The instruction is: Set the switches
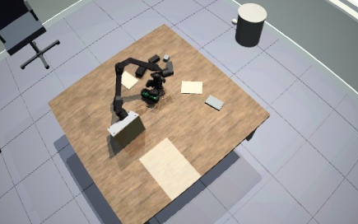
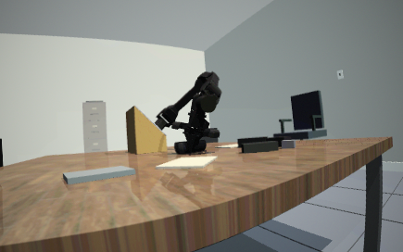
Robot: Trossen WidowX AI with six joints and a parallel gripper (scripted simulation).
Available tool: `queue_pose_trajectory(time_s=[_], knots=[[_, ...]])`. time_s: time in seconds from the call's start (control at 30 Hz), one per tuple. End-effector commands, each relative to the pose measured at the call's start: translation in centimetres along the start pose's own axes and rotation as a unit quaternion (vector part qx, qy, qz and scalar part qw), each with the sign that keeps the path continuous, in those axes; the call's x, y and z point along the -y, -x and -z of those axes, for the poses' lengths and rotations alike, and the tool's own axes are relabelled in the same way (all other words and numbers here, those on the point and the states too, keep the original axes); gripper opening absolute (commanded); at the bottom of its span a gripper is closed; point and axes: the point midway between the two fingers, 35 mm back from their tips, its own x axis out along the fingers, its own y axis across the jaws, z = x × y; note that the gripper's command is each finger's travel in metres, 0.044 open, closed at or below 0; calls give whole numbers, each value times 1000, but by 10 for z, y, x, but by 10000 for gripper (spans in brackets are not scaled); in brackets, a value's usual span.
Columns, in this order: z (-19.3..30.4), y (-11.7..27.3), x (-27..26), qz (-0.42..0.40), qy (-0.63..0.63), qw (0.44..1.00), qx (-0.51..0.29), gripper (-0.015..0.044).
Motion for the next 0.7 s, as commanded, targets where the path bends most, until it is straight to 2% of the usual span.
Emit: queue_pose_trajectory(time_s=[0.0,0.67], knots=[[-2,-5,-10,-12,-5,1000,5,0],[-2,-7,-17,-12,-5,1000,5,0]])
